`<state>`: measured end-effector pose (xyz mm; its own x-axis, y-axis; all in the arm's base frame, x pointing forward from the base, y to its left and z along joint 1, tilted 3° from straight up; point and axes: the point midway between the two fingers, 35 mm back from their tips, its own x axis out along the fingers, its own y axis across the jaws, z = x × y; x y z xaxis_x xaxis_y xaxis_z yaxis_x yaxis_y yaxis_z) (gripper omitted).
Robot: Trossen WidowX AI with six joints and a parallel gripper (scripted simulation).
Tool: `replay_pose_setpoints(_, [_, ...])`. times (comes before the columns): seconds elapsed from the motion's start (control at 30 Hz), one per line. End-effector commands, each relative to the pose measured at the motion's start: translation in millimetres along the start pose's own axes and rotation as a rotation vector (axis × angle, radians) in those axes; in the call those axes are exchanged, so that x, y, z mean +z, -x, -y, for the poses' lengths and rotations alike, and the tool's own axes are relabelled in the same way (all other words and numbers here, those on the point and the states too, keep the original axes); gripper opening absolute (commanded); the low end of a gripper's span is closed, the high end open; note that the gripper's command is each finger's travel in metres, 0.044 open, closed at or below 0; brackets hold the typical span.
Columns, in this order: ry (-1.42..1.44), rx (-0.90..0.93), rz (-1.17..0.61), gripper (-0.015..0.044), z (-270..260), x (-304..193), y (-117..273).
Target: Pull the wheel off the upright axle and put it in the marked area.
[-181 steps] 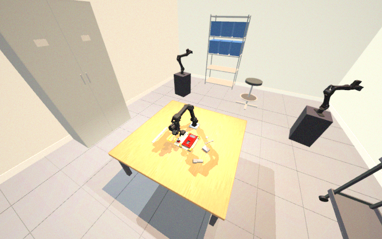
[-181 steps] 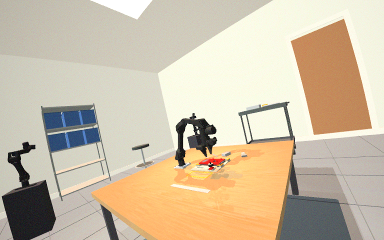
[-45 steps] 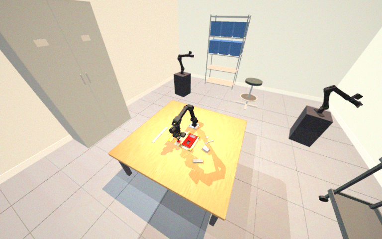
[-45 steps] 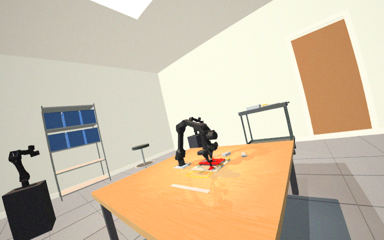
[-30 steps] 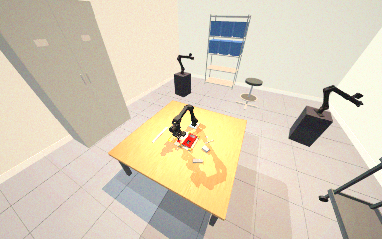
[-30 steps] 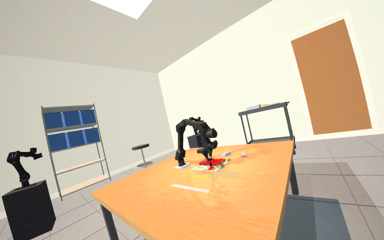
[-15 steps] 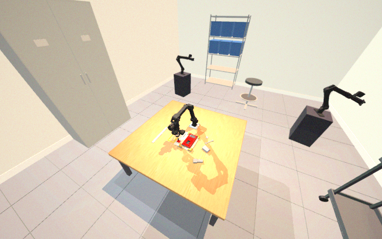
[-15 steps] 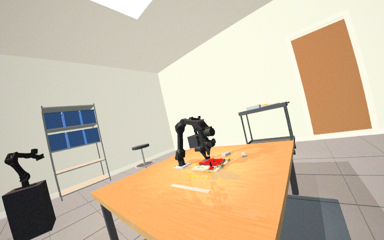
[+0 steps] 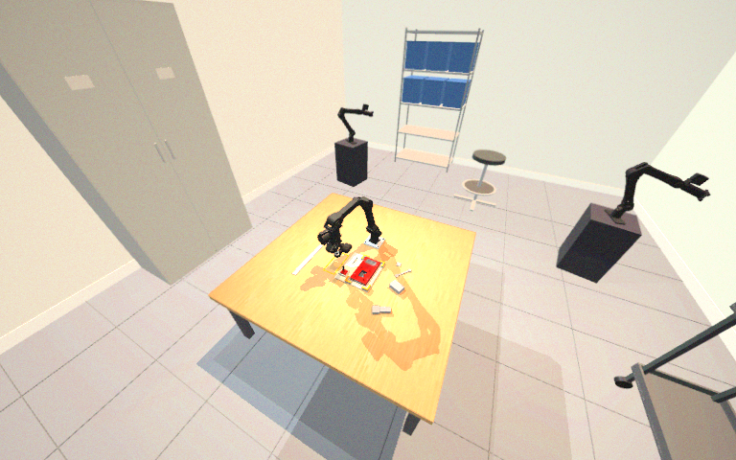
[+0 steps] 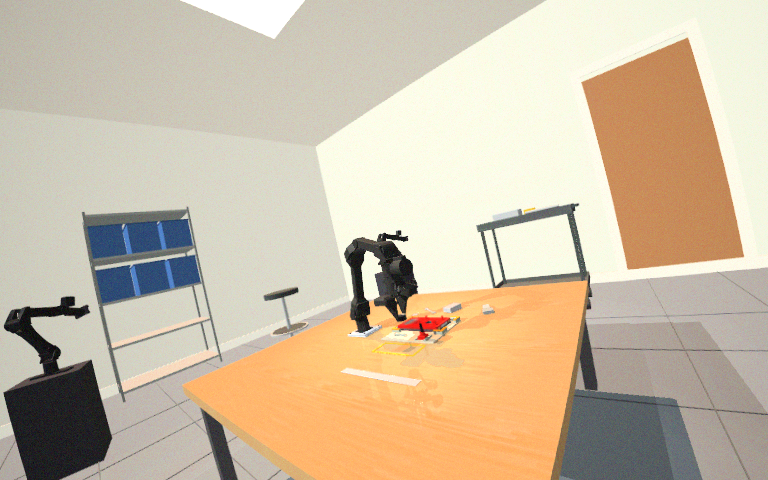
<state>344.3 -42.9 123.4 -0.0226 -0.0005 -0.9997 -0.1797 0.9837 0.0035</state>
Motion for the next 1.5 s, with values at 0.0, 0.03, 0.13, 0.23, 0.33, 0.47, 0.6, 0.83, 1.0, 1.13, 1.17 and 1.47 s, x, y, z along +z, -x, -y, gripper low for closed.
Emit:
replay_pose_setpoints(0.0, [0.004,-0.008,0.003,0.0,11,-8,2])
replay_pose_setpoints(0.03, [0.004,-0.009,0.002,0.0,14,-10,2])
replay_pose_setpoints(0.13, [0.003,-0.01,0.001,0.0,22,-17,3])
replay_pose_setpoints(0.23, [0.003,-0.01,0.001,0.0,28,-22,4])
replay_pose_setpoints(0.33, [0.003,-0.01,0.001,0.0,29,-23,2])
replay_pose_setpoints(0.47, [0.003,-0.01,0.001,0.0,29,-23,-4])
replay_pose_setpoints(0.6, [0.003,-0.01,0.001,0.0,29,-23,-14])
replay_pose_setpoints(0.83, [0.003,-0.011,0.001,0.0,30,-20,-36])
replay_pose_setpoints(1.0, [0.003,-0.011,0.001,0.0,31,-20,-63])
replay_pose_setpoints(1.13, [0.003,-0.011,0.001,0.0,30,-21,-84])
replay_pose_setpoints(1.17, [0.003,-0.011,0.001,0.0,30,-21,-89])
replay_pose_setpoints(1.47, [-0.001,-0.005,-0.001,0.0079,29,-23,-98])
